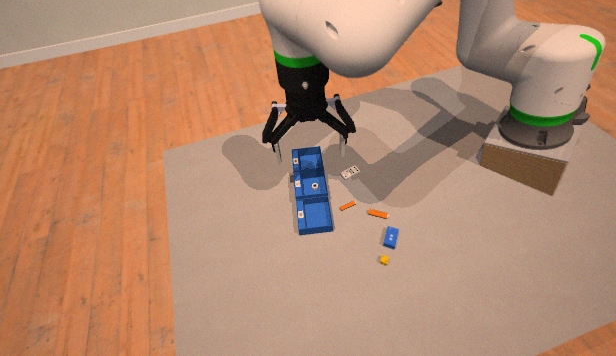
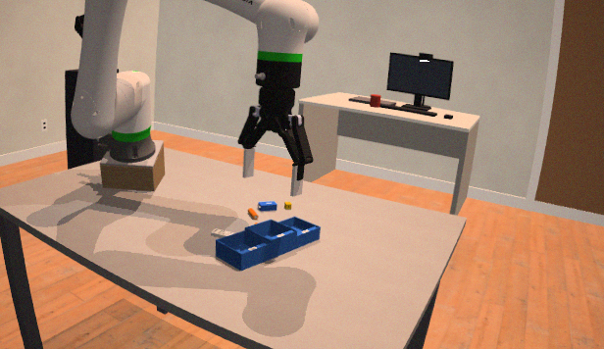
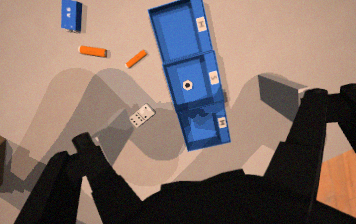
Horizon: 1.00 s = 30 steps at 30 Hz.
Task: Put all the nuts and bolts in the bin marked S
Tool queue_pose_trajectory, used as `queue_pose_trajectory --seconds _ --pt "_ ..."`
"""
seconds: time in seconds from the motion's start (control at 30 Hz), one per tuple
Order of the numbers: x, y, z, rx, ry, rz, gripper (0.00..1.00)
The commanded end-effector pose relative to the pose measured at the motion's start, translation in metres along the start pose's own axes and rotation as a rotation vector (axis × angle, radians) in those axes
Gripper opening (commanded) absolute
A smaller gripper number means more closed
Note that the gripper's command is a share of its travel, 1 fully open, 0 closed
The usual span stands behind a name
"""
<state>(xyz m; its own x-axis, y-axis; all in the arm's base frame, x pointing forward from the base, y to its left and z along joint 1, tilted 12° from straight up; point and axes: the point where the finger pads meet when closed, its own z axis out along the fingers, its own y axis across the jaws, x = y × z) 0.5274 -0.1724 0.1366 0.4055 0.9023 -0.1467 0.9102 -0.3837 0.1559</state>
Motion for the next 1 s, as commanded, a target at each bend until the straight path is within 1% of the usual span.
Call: queue_pose_trajectory --seconds 0.0,0.13,0.2,0.5,0.97 --pt "0.000 0.000 -0.012 0.000 0.000 0.000 1.00" --pt "0.000 0.000 -0.028 0.000 0.000 0.000 1.00" --pt "0.000 0.000 -0.028 0.000 0.000 0.000 1.00" --pt "0.000 0.000 -0.063 0.000 0.000 0.000 1.00" --pt "0.000 0.000 -0.063 0.000 0.000 0.000 1.00"
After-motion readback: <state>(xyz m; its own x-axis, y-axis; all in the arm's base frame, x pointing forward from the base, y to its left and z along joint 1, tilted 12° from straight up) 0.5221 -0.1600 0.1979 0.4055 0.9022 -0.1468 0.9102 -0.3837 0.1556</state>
